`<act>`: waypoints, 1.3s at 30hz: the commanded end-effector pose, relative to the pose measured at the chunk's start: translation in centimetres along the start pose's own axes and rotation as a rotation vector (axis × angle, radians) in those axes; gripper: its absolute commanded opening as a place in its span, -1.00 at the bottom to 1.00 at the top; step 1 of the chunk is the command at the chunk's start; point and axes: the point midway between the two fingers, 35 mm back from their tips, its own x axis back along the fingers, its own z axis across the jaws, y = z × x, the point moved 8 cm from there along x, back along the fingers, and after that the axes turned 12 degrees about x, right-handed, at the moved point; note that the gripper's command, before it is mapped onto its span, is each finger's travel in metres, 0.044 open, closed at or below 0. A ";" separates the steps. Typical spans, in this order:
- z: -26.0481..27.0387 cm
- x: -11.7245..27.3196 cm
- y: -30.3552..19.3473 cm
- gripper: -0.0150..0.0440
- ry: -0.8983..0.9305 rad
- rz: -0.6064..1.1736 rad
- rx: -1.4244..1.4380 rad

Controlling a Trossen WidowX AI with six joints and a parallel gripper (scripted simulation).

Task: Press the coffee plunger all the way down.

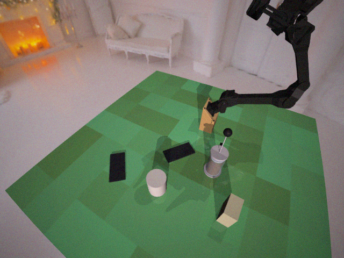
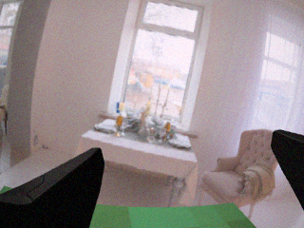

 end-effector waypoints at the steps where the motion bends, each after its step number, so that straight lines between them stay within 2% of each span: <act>1: -0.9 -3.3 -5.6 1.00 0.180 0.133 -0.033; 12: 1.4 -7.3 -15.4 1.00 0.545 0.288 -0.112; 19: 5.2 -7.2 -19.7 1.00 0.735 0.332 -0.190; 29: 7.1 -7.5 -24.8 1.00 0.851 0.352 -0.128; 39: 7.1 -7.7 -25.0 1.00 0.852 0.360 -0.123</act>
